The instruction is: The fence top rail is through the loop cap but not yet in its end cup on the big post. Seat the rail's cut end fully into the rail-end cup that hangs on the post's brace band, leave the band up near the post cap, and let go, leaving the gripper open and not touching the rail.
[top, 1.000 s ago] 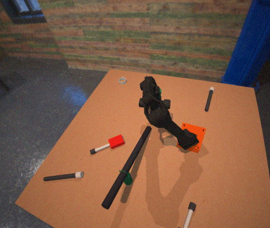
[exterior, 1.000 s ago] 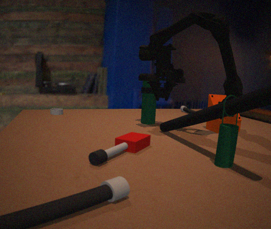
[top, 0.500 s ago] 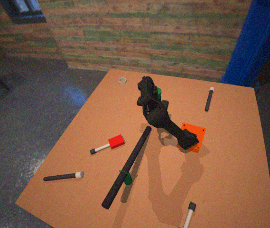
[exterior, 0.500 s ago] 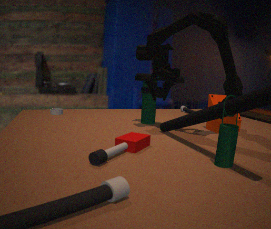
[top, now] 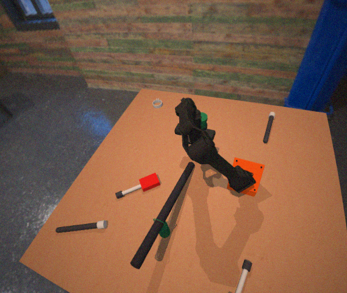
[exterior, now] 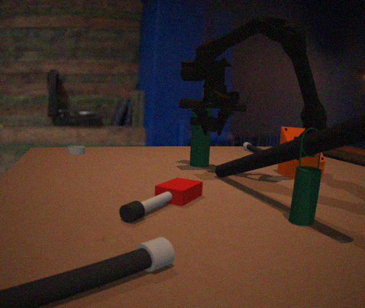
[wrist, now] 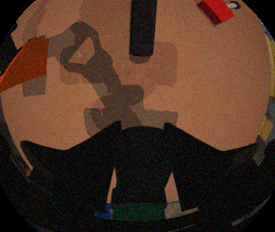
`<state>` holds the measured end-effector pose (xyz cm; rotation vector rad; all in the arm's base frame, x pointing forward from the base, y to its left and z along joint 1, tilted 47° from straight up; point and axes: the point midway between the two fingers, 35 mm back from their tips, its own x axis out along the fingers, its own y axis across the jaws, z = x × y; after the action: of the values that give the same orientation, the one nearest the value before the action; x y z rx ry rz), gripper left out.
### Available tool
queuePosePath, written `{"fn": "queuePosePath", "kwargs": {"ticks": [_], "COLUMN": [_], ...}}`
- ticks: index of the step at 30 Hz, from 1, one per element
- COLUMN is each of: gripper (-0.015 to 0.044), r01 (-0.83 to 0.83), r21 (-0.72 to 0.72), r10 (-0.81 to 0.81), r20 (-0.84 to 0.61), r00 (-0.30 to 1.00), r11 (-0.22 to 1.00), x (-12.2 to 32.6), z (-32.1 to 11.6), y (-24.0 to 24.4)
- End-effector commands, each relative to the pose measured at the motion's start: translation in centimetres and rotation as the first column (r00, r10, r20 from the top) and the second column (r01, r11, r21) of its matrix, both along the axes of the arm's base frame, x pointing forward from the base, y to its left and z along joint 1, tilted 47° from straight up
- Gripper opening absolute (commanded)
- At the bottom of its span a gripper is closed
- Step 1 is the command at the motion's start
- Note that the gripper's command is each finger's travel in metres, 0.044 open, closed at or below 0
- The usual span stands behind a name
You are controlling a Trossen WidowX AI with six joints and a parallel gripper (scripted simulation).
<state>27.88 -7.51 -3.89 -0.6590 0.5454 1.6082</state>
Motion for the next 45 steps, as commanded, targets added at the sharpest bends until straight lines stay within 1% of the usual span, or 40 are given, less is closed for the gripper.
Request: {"fn": "queuePosePath", "kwargs": {"ticks": [1, 18, 28, 35, 39, 42, 44, 45], "gripper": [0.0, 0.0, 0.0263, 0.044, 0.044, 0.044, 0.044, 0.044], "r01": [-0.004, -0.009, -0.009, -0.007, -0.006, -0.006, 0.054, 0.125], "r21": [0.001, 0.002, 0.002, 0.002, 0.002, 0.002, 0.003, 0.005], "r10": [0.004, 0.009, 0.009, 0.007, 0.006, 0.006, -0.053, -0.124], "r20": [0.005, 0.009, 0.009, 0.007, 0.006, 0.005, -0.019, -0.057], "r00": [1.0, 1.0, 1.0, 1.0, 1.0, 1.0, 0.998, 0.991], "r11": [1.0, 1.0, 1.0, 1.0, 1.0, 1.0, 0.999, 0.992], "x": [0.0, -0.1, -0.1, -0.1, -0.2, -0.3, -0.2, -0.2], "z": [0.0, 0.0, 0.1, 2.9, 5.2, 5.6, 5.9, 6.7], "y": [0.0, 0.0, 0.0, -0.2, -0.2, -0.2, -0.2, -0.2]}}
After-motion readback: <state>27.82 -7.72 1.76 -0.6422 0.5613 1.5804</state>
